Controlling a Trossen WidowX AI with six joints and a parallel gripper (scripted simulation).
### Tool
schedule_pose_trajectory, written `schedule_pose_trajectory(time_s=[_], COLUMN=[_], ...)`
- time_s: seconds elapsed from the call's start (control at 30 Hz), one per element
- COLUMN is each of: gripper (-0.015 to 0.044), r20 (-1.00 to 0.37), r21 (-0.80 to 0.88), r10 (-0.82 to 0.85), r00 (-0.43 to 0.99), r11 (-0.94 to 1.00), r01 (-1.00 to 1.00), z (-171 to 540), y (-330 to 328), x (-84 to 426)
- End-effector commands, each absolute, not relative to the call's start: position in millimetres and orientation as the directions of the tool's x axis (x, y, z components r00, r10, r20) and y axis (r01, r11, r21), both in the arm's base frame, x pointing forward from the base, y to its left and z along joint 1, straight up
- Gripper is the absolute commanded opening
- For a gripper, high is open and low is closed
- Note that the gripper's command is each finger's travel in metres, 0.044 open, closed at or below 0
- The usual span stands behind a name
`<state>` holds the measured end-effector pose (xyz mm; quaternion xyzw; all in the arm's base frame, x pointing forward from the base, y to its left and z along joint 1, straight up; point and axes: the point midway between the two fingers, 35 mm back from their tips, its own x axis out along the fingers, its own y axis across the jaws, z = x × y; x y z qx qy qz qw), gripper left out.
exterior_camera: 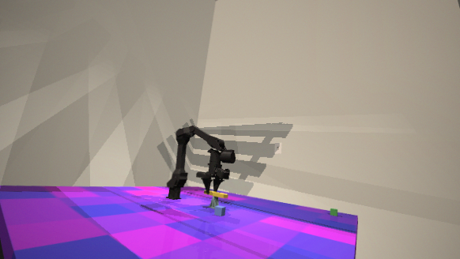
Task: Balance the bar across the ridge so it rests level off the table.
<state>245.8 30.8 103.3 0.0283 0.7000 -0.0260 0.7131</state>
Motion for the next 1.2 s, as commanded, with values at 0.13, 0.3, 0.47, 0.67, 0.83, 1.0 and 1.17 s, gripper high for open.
schedule_pose_trajectory(time_s=[0.13, 0.3, 0.47, 0.67, 0.83, 1.0, 1.17], gripper=[0.0421, 0.0440, 0.0440, 0.0440, 0.0440, 0.0440, 0.0440], r20=[-1.000, -1.000, -1.000, -1.000, -1.000, -1.000, -1.000], r21=[0.003, 0.003, 0.004, 0.004, 0.004, 0.004, 0.004], r10=[0.002, 0.002, 0.002, 0.002, 0.002, 0.002, 0.002], r00=[0.019, 0.019, 0.019, 0.018, 0.018, 0.018, 0.018], r11=[0.997, 0.997, 0.997, 0.997, 0.997, 0.997, 0.997], r01=[0.077, 0.077, 0.077, 0.077, 0.077, 0.077, 0.077], z=[103.3, 111.6, 172.3, 203.2, 203.2, 203.2, 203.2], y=[30.7, 30.9, 31.1, 30.5, 30.5, 30.5, 30.5], x=[245.7, 247.1, 248.6, 243.7, 243.7, 243.7, 243.7])
